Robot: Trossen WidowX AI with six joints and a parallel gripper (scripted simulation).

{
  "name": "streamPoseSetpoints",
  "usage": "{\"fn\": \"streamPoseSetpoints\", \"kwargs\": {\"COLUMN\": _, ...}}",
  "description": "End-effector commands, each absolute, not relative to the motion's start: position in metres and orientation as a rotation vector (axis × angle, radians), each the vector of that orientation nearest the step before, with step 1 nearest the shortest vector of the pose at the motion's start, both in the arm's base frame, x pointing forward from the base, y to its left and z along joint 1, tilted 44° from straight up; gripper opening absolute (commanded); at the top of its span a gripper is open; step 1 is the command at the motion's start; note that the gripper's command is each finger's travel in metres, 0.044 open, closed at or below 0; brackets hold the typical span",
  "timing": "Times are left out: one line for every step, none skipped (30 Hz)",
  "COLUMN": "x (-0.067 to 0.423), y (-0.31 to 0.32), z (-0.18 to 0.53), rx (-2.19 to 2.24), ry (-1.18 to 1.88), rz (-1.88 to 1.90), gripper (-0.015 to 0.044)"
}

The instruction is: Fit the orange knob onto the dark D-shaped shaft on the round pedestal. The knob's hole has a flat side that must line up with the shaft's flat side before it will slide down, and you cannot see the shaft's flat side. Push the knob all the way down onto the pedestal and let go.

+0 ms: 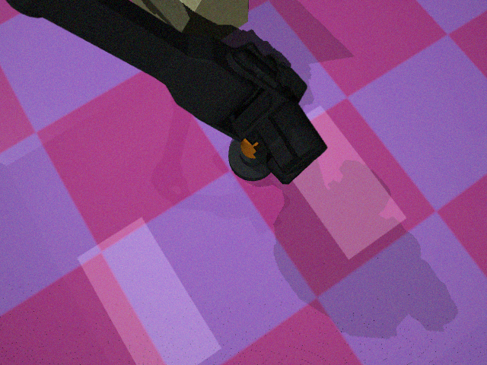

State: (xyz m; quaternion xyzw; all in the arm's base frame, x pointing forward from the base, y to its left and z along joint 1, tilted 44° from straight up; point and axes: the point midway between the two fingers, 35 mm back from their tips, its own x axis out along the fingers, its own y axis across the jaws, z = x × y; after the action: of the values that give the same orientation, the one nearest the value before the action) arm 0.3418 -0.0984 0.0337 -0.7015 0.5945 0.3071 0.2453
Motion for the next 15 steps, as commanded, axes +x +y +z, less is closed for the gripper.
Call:
{"fn": "streamPoseSetpoints", "kwargs": {"x": 0.342, "y": -0.0989, "z": 0.0338, "rx": -1.919, "ry": 1.623, "rz": 0.841, "gripper": 0.0}}
{"fn": "streamPoseSetpoints", "kwargs": {"x": 0.3422, "y": -0.0992, "z": 0.0337, "rx": -1.919, "ry": 1.623, "rz": 0.841, "gripper": 0.0}}
{"fn": "streamPoseSetpoints", "kwargs": {"x": 0.3422, "y": -0.0992, "z": 0.0337, "rx": -1.919, "ry": 1.623, "rz": 0.841, "gripper": 0.0}}
{"fn": "streamPoseSetpoints", "kwargs": {"x": 0.3423, "y": -0.0993, "z": 0.0338, "rx": -1.919, "ry": 1.623, "rz": 0.841, "gripper": 0.0}}
{"fn": "streamPoseSetpoints", "kwargs": {"x": 0.3423, "y": -0.0993, "z": 0.0338, "rx": -1.919, "ry": 1.623, "rz": 0.841, "gripper": 0.0}}
{"fn": "streamPoseSetpoints", "kwargs": {"x": 0.3424, "y": -0.0994, "z": 0.0339, "rx": -1.919, "ry": 1.623, "rz": 0.841, "gripper": 0.0}}
{"fn": "streamPoseSetpoints", "kwargs": {"x": 0.3424, "y": -0.0994, "z": 0.0339, "rx": -1.919, "ry": 1.623, "rz": 0.841, "gripper": 0.0}}
{"fn": "streamPoseSetpoints", "kwargs": {"x": 0.3425, "y": -0.0995, "z": 0.034, "rx": -1.919, "ry": 1.623, "rz": 0.841, "gripper": 0.0}}
{"fn": "streamPoseSetpoints", "kwargs": {"x": 0.3426, "y": -0.0995, "z": 0.034, "rx": -1.919, "ry": 1.623, "rz": 0.841, "gripper": 0.0}}
{"fn": "streamPoseSetpoints", "kwargs": {"x": 0.3428, "y": -0.0998, "z": 0.0339, "rx": -1.919, "ry": 1.623, "rz": 0.841, "gripper": 0.0}}
{"fn": "streamPoseSetpoints", "kwargs": {"x": 0.3428, "y": -0.0998, "z": 0.0339, "rx": -1.919, "ry": 1.623, "rz": 0.841, "gripper": 0.0}}
{"fn": "streamPoseSetpoints", "kwargs": {"x": 0.3428, "y": -0.0998, "z": 0.0339, "rx": -1.919, "ry": 1.623, "rz": 0.841, "gripper": 0.0}}
{"fn": "streamPoseSetpoints", "kwargs": {"x": 0.3428, "y": -0.0998, "z": 0.0339, "rx": -1.919, "ry": 1.623, "rz": 0.841, "gripper": 0.0}}
{"fn": "streamPoseSetpoints", "kwargs": {"x": 0.3428, "y": -0.0998, "z": 0.0339, "rx": -1.919, "ry": 1.623, "rz": 0.841, "gripper": 0.0}}
{"fn": "streamPoseSetpoints", "kwargs": {"x": 0.3427, "y": -0.0988, "z": 0.035, "rx": -1.919, "ry": 1.623, "rz": 0.841, "gripper": 0.0}}
